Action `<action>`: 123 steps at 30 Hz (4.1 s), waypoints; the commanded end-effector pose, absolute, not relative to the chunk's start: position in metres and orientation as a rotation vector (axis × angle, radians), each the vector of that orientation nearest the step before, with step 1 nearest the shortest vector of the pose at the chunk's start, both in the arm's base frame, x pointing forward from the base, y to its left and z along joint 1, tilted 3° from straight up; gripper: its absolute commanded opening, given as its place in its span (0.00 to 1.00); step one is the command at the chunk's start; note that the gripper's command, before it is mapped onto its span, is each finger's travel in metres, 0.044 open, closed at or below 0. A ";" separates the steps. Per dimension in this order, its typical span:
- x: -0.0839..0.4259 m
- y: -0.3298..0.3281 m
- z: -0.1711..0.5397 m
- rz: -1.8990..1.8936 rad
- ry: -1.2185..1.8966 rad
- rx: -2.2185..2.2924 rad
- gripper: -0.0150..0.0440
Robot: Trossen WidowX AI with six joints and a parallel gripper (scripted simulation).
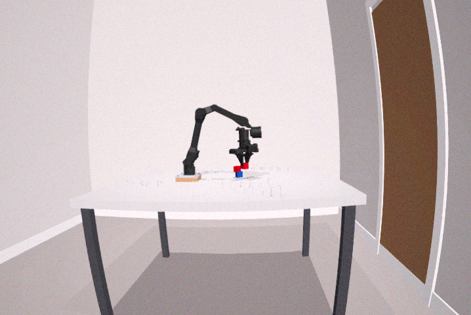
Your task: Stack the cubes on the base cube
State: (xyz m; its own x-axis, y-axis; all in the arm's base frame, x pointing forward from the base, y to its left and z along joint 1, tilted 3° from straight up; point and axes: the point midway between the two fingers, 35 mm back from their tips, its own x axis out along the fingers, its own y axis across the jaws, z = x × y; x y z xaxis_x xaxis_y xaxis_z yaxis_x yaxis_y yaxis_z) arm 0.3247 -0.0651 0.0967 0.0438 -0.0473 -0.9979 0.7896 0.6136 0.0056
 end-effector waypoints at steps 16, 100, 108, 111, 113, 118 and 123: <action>0.319 -0.060 0.146 -0.701 1.388 0.672 0.43; 0.312 0.060 0.080 0.713 1.402 -0.802 0.43; 0.313 0.059 0.070 0.713 1.402 -0.802 0.43; 0.313 0.059 0.070 0.713 1.402 -0.802 0.43; 0.313 0.059 0.070 0.713 1.402 -0.802 0.43; 0.313 0.059 0.068 0.711 1.403 -0.800 0.43; 0.313 0.059 0.068 0.711 1.403 -0.800 0.43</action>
State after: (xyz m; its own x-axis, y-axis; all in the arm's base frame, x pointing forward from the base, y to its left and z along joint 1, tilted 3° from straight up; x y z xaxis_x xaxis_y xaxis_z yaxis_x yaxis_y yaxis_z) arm 0.3133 0.0604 0.0693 0.0531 -0.0284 -0.9982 -0.8247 0.5625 -0.0599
